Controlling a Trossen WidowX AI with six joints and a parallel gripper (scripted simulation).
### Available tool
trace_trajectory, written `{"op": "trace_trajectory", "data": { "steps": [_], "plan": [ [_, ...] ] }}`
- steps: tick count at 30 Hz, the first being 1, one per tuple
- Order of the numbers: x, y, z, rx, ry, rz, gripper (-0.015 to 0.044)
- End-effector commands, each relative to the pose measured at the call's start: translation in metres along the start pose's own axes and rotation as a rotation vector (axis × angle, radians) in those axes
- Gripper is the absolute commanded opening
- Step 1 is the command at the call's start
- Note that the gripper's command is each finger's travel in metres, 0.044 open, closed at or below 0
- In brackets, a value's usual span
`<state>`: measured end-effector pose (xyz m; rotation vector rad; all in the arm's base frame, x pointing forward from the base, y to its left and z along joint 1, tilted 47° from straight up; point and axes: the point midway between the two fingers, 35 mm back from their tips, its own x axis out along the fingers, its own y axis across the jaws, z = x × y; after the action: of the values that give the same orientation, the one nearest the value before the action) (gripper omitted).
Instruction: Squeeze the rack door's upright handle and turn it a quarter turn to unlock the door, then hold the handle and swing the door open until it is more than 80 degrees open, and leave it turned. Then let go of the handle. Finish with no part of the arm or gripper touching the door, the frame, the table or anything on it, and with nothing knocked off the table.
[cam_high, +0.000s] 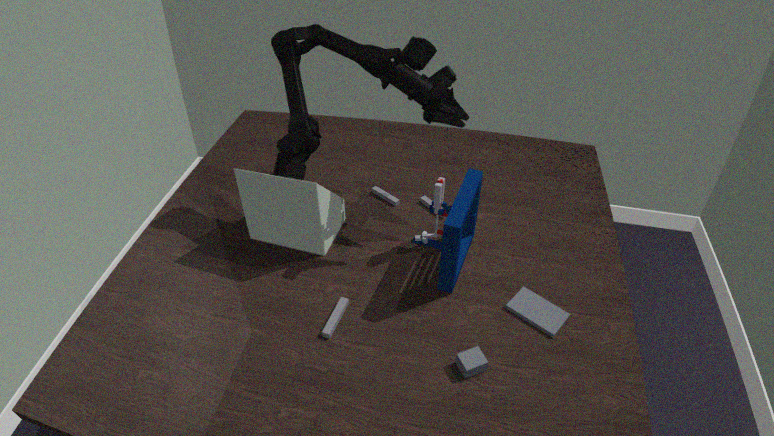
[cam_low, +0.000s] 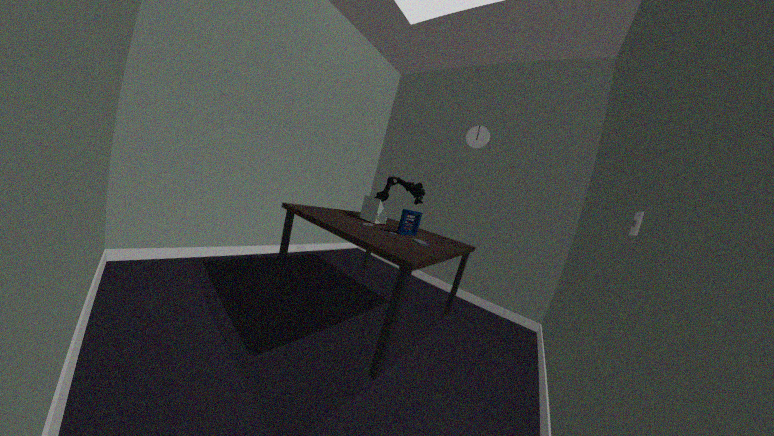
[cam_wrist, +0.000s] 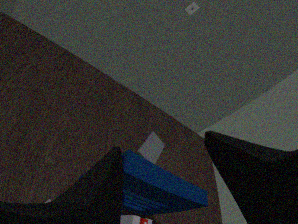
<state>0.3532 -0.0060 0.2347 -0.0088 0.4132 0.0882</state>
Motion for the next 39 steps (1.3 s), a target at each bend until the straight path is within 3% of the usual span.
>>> {"op": "trace_trajectory", "data": {
  "steps": [1,17,39],
  "plan": [
    [0.01,-0.003,-0.009,0.017,0.084,0.032,0.0282],
    [0.036,-0.007,-0.061,0.148,0.473,0.202,0.0282],
    [0.041,-0.008,-0.105,0.504,0.894,0.458,0.0282]
  ]
}}
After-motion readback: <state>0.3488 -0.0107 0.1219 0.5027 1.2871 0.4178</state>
